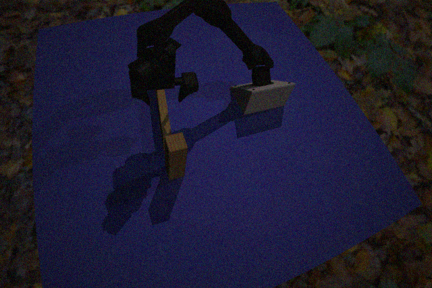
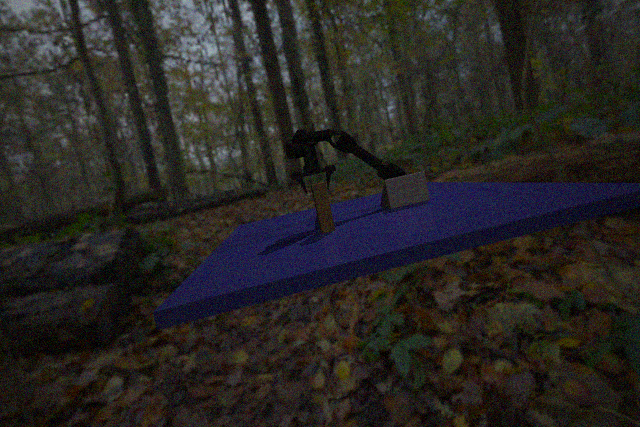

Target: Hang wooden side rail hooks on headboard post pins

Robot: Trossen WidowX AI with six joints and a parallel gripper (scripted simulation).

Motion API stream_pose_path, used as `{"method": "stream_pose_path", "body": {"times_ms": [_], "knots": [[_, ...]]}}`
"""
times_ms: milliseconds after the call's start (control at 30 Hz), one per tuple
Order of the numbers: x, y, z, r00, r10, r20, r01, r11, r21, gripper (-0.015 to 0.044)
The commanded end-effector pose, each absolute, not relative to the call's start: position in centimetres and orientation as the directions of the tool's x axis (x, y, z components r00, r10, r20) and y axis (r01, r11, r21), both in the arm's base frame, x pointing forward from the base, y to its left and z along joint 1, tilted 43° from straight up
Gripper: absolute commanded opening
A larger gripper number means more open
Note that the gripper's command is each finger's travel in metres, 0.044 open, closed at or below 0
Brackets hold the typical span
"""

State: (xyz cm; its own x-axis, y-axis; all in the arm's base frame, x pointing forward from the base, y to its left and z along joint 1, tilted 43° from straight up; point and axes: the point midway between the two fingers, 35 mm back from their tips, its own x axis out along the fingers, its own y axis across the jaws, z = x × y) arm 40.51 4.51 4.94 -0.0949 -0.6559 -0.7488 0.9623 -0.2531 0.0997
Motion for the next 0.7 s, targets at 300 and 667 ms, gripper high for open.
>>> {"method": "stream_pose_path", "body": {"times_ms": [300,667], "knots": [[40.2,1.9,2.1,-0.097,-0.664,-0.742,0.958,-0.264,0.111,0.0440],[40.1,0.6,0.6,-0.097,-0.664,-0.742,0.958,-0.264,0.112,0.0440]]}}
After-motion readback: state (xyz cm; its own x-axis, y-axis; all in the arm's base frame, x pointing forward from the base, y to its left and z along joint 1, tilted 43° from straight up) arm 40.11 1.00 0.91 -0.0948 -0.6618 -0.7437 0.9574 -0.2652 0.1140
